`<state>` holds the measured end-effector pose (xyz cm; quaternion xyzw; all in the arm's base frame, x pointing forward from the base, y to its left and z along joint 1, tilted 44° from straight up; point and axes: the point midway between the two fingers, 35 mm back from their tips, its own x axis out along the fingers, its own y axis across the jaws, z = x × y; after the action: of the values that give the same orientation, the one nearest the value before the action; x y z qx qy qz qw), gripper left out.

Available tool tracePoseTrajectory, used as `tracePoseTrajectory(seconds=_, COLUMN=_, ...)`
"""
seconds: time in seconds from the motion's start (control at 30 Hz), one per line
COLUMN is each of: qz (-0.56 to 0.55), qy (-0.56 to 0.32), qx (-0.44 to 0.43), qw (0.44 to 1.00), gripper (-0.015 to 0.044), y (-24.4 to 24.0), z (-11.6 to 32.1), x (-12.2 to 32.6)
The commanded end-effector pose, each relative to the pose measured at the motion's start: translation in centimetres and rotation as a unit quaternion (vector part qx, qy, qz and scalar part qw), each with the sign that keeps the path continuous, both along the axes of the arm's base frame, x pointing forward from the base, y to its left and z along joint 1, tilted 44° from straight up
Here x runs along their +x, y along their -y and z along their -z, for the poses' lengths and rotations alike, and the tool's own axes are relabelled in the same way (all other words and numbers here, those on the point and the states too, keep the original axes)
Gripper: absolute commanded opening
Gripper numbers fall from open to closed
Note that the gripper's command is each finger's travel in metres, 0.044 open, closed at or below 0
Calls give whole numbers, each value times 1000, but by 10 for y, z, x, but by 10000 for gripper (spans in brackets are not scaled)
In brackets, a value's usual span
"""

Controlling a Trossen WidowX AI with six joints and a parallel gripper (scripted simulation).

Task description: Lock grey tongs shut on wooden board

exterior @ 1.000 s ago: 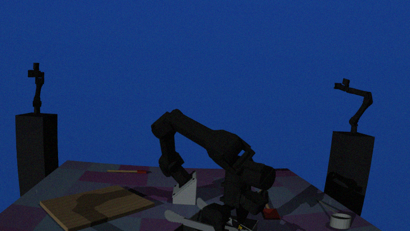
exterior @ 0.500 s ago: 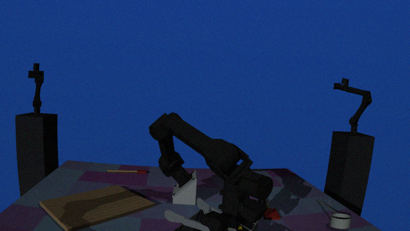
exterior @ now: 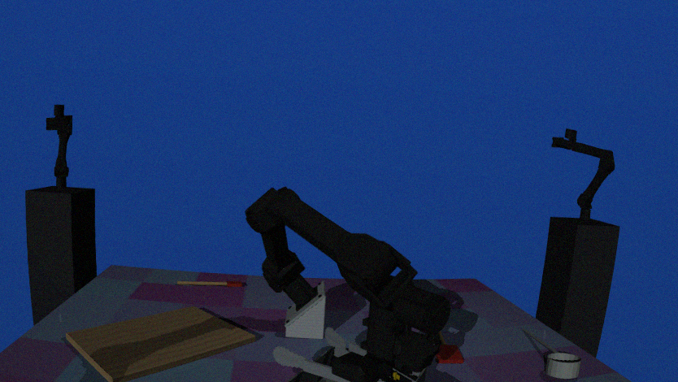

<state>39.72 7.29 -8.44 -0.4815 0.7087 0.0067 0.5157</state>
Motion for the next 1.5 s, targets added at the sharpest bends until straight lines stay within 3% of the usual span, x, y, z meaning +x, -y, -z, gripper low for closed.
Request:
tracePoseTrajectory(seconds=0.0, qz=0, qy=1, qx=0, qw=1000, gripper=301, y=0, z=0, x=0)
tracePoseTrajectory(seconds=1.43, qz=0, qy=1, qx=0, qw=1000, gripper=15, y=0, z=0, x=0)
tracePoseTrajectory(seconds=1.47, qz=0, qy=1, qx=0, qw=1000, gripper=-12, y=0, z=0, x=0)
